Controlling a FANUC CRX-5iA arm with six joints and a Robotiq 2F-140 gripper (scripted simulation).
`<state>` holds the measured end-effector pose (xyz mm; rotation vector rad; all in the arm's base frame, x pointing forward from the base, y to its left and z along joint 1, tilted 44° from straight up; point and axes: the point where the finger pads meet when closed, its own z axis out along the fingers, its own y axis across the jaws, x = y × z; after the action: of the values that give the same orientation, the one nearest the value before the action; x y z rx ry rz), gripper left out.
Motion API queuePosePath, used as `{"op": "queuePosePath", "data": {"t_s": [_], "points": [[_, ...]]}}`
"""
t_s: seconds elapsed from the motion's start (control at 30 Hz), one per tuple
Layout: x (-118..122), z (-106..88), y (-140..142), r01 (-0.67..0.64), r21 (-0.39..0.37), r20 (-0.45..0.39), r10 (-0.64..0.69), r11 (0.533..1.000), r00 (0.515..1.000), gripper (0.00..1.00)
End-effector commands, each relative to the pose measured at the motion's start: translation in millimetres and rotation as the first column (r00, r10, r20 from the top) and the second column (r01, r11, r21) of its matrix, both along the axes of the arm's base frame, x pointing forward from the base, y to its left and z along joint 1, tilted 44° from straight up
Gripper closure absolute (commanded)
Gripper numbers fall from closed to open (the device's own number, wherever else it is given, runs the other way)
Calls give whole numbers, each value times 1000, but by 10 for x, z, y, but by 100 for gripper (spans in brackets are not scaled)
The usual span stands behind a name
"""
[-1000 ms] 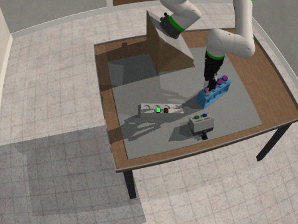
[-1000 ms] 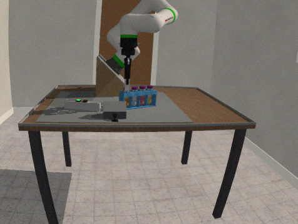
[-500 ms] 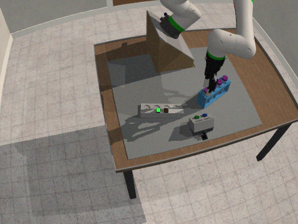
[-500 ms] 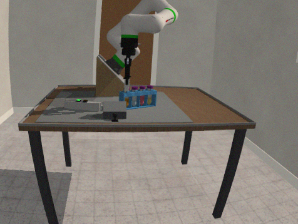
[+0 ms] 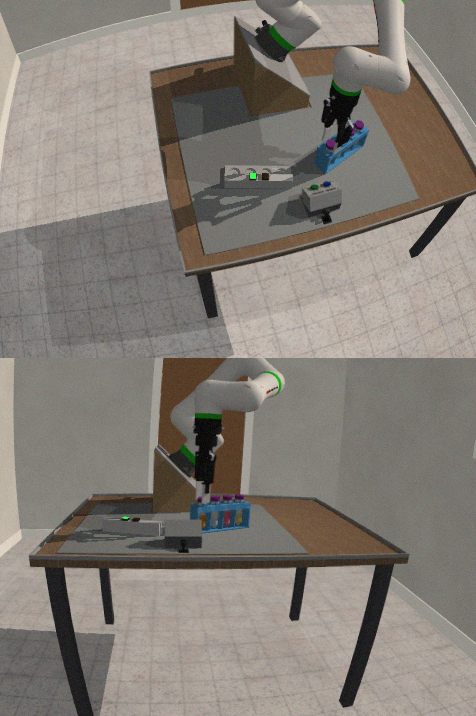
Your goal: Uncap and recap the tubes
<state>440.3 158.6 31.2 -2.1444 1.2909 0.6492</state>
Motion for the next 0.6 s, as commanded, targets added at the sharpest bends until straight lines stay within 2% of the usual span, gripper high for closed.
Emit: {"op": "queuePosePath", "data": {"t_s": [0.0,0.07,0.37,0.4,0.57], "points": [[-2,-1,0,-174,31,166,166,984,972,65],[-2,-1,0,-269,26,255,254,963,933,65],[-2,-1,0,-269,26,255,254,963,933,65],[-2,-1,0,-269,26,255,254,963,933,100],[-2,-1,0,-269,26,255,254,963,933,100]]}}
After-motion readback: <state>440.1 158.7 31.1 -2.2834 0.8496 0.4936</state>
